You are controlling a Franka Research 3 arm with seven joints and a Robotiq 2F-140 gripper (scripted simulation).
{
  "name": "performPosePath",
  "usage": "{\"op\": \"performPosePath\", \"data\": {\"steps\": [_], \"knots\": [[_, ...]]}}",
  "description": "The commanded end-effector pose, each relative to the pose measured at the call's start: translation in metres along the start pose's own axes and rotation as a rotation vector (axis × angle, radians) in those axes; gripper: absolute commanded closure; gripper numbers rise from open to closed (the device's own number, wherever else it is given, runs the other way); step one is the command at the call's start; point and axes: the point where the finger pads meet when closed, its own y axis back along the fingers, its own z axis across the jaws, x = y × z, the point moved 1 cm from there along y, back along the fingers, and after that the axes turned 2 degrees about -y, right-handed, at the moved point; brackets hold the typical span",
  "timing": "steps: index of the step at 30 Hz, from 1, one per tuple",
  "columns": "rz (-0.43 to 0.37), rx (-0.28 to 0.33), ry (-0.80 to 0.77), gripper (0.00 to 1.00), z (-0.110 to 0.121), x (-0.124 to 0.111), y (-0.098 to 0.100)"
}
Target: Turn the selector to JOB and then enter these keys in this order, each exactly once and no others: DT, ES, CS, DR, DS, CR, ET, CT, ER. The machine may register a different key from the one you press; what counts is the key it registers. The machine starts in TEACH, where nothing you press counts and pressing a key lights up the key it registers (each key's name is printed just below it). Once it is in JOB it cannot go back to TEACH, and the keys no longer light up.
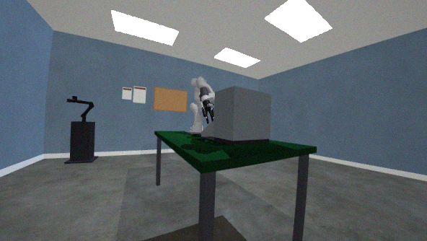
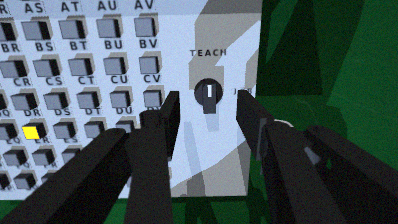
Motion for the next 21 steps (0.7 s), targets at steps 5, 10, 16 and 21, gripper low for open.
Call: {"op": "performPosePath", "data": {"steps": [5,10,16,21], "knots": [[0.008,-0.001,0.016,0.60,0.0015,0.0020,-0.0044],[0.008,-0.001,0.016,0.60,0.0015,0.0020,-0.0054],[0.008,-0.001,0.016,0.60,0.0015,0.0020,-0.0056],[0.008,-0.001,0.016,0.60,0.0015,0.0020,-0.0056]]}}
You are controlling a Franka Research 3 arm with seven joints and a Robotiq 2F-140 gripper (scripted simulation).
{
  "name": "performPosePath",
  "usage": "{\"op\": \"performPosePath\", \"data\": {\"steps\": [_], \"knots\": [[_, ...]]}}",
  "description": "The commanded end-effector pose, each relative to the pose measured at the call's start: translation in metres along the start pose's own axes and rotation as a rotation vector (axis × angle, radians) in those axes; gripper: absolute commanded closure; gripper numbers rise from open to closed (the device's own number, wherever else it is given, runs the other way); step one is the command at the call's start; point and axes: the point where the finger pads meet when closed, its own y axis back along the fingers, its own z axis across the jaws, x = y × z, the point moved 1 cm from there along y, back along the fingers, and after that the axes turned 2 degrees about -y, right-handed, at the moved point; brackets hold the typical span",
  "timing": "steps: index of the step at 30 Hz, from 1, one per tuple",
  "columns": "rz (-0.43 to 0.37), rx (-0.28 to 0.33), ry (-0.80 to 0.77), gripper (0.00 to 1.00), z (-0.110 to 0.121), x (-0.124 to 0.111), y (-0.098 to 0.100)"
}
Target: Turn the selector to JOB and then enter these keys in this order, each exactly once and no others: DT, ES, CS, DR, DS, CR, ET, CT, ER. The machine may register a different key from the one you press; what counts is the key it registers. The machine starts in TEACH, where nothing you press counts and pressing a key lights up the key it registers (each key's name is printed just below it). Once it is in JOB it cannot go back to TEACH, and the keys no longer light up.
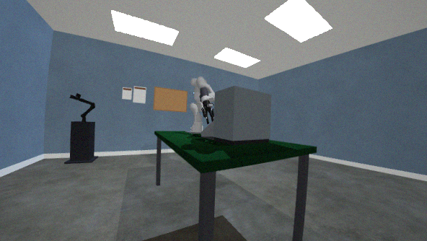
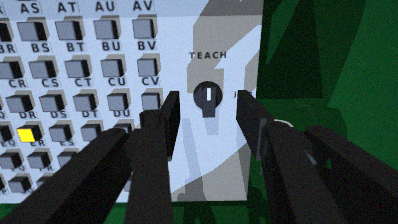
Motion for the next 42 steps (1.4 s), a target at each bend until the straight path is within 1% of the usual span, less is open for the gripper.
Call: {"op": "performPosePath", "data": {"steps": [1,31,42], "knots": [[0.002,-0.001,0.008,0.60,0.0007,0.0004,-0.0007],[0.002,-0.001,0.008,0.60,0.0007,0.0004,-0.0008],[0.002,-0.001,0.008,0.60,0.0007,0.0004,-0.0041]]}}
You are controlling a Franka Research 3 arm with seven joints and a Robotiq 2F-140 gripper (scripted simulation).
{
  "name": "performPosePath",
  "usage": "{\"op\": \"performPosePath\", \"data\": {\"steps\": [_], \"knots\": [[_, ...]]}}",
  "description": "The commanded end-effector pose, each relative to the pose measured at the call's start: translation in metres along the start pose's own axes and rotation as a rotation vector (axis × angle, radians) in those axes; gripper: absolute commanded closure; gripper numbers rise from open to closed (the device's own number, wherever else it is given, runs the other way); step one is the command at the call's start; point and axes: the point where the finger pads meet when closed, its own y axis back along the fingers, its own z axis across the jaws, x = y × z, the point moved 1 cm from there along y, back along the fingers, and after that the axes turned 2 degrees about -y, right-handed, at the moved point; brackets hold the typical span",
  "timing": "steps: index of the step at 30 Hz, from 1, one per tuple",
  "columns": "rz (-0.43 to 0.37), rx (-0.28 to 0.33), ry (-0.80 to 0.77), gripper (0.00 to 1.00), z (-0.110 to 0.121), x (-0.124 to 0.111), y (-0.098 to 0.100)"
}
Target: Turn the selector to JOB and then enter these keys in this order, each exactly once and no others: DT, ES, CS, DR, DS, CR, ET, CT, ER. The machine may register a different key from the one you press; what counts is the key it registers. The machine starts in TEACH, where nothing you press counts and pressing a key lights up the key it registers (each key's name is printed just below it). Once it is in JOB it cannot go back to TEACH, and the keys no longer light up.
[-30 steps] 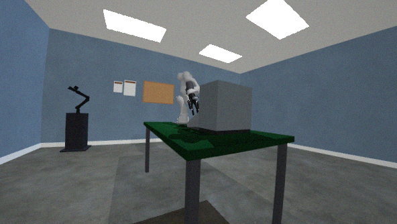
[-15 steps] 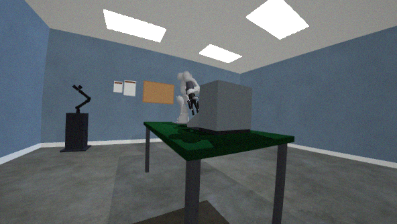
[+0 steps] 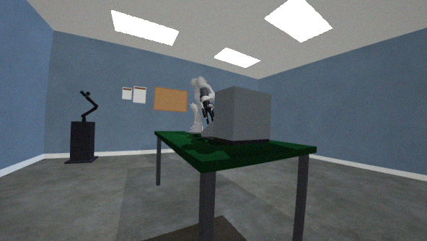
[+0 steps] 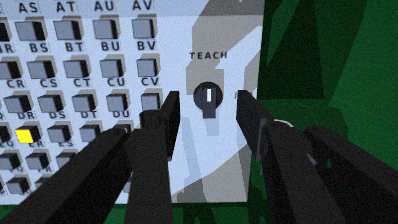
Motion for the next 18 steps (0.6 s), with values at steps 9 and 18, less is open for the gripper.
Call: {"op": "performPosePath", "data": {"steps": [9,18], "knots": [[0.002,-0.001,0.007,0.60,0.001,0.000,-0.009],[0.002,-0.001,0.007,0.60,0.001,0.000,-0.016]]}}
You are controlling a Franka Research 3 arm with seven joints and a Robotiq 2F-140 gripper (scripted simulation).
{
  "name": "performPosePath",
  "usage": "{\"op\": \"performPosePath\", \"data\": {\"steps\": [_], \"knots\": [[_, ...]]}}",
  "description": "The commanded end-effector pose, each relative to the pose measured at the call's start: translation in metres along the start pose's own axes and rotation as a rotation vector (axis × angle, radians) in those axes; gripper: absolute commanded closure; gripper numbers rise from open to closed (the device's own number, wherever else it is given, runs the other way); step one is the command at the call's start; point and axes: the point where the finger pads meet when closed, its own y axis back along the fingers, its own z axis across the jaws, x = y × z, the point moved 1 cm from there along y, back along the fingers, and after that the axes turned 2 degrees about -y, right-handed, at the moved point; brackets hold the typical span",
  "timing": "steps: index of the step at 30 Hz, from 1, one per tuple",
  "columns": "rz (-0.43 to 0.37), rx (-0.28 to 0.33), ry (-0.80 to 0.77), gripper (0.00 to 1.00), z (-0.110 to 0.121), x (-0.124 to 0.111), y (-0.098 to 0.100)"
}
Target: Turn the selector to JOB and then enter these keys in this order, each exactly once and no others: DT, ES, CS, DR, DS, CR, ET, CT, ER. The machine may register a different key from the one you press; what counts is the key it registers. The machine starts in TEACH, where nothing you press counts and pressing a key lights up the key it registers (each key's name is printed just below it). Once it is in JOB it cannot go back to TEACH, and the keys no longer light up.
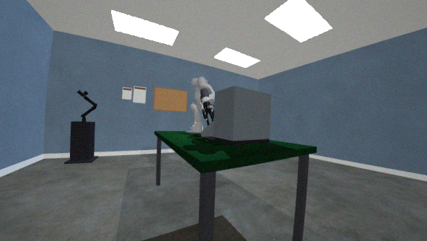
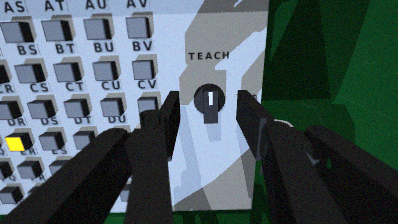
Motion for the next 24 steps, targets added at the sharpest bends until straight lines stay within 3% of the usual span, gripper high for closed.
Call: {"op": "performPosePath", "data": {"steps": [1,24], "knots": [[0.006,0.000,0.020,0.60,0.0015,0.0008,-0.0032],[0.006,0.000,0.020,0.60,0.0015,0.0009,-0.0079]]}}
